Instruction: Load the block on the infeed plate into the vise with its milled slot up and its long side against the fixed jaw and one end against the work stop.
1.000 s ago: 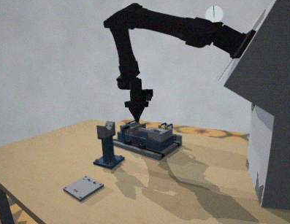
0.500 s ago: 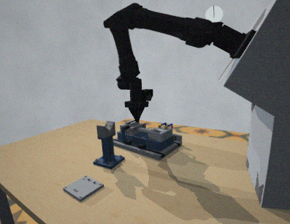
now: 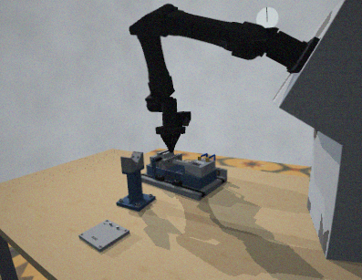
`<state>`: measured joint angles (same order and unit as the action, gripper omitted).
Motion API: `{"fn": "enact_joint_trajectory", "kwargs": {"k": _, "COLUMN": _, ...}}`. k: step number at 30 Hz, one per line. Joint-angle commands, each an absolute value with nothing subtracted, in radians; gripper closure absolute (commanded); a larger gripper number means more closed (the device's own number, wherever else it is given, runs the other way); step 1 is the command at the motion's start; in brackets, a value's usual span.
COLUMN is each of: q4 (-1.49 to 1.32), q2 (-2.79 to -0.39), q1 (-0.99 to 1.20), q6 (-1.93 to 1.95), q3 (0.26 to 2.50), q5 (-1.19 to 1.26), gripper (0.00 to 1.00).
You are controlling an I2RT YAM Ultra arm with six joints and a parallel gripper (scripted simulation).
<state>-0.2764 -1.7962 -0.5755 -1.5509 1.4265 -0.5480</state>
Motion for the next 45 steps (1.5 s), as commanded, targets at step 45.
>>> {"fn": "enact_joint_trajectory", "kwargs": {"k": 45, "q4": -0.271, "q2": -1.816, "q1": -0.593, "q6": -1.552, "q3": 1.465, "q5": -0.536, "gripper": 1.0}}
